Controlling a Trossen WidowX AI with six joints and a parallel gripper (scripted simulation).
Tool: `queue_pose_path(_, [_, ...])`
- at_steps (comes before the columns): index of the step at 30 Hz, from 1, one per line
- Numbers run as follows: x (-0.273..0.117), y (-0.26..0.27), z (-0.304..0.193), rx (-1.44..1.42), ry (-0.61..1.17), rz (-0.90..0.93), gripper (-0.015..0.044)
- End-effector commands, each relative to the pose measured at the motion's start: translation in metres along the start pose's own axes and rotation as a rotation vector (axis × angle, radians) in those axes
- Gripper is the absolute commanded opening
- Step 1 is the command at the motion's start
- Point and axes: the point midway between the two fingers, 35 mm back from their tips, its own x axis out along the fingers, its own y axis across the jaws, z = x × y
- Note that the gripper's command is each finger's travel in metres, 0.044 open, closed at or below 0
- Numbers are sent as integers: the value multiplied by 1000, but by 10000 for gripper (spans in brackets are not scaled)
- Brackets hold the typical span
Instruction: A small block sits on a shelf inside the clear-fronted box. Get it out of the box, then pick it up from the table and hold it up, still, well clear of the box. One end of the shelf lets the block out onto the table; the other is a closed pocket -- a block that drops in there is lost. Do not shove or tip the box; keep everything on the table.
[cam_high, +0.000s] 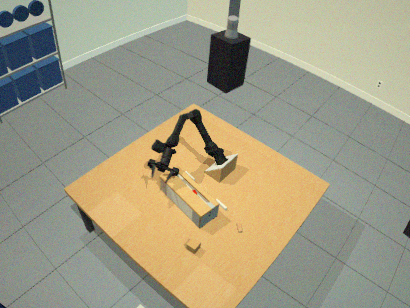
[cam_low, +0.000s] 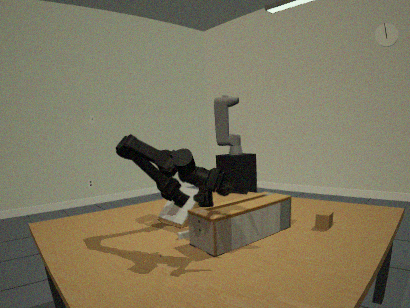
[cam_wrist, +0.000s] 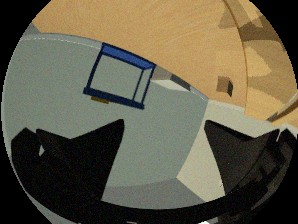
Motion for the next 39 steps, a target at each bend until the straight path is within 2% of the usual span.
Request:
queue_pose_path(1, [5,-79,-9,24,-188,-310,400])
queue_pose_path(9, [-38,-165,-11,-133,-504,-665,400])
queue_pose_path(15, [-82,-195,-7,-387,-712,-837,400])
queue_pose_path(39, [-74,-201,8,-391,-714,-839,400])
